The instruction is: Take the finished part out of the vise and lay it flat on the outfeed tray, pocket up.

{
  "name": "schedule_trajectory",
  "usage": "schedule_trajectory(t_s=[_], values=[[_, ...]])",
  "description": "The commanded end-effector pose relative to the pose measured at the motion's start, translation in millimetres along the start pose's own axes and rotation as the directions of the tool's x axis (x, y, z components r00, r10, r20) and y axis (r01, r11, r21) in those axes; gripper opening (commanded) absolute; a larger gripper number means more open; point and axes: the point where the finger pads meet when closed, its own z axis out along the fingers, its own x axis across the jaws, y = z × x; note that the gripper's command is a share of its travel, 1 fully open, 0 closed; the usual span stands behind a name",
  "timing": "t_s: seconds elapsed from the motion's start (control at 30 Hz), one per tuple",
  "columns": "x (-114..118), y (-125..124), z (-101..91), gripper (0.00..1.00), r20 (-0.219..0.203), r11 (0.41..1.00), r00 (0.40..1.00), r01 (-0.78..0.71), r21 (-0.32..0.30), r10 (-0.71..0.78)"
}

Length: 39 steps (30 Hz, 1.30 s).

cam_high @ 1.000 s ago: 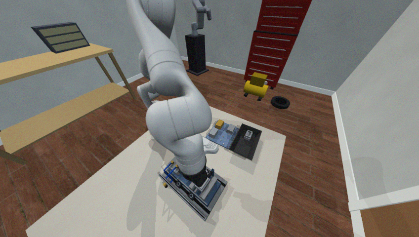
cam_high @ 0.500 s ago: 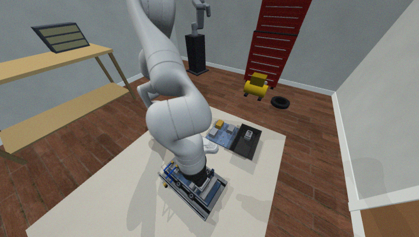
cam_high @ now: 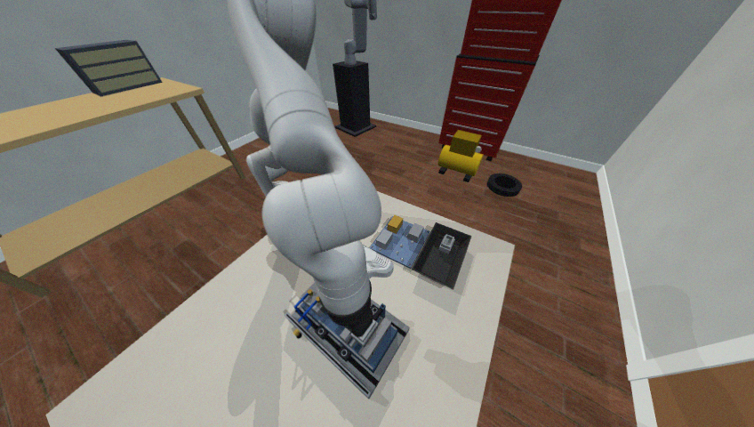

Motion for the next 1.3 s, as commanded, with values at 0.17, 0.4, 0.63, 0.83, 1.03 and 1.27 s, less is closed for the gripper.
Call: schedule_trajectory(t_s=[0.17, 0.4, 0.63, 0.83, 1.03, 1.27], values=[[0.4, 0.2, -1.0, 1.00, -0.002, 1.000, 1.000, 0.000, -0.001, 0.000], [0.4, 0.2, -1.0, 1.00, -0.002, 1.000, 1.000, 0.000, -0.001, 0.000], [0.4, 0.2, -1.0, 1.00, -0.002, 1.000, 1.000, 0.000, -0.001, 0.000], [0.4, 0.2, -1.0, 1.00, -0.002, 1.000, 1.000, 0.000, -0.001, 0.000], [0.4, 0.2, -1.0, 1.00, -0.002, 1.000, 1.000, 0.000, -0.001, 0.000], [0.4, 0.2, -1.0, 1.00, -0.002, 1.000, 1.000, 0.000, -0.001, 0.000]])
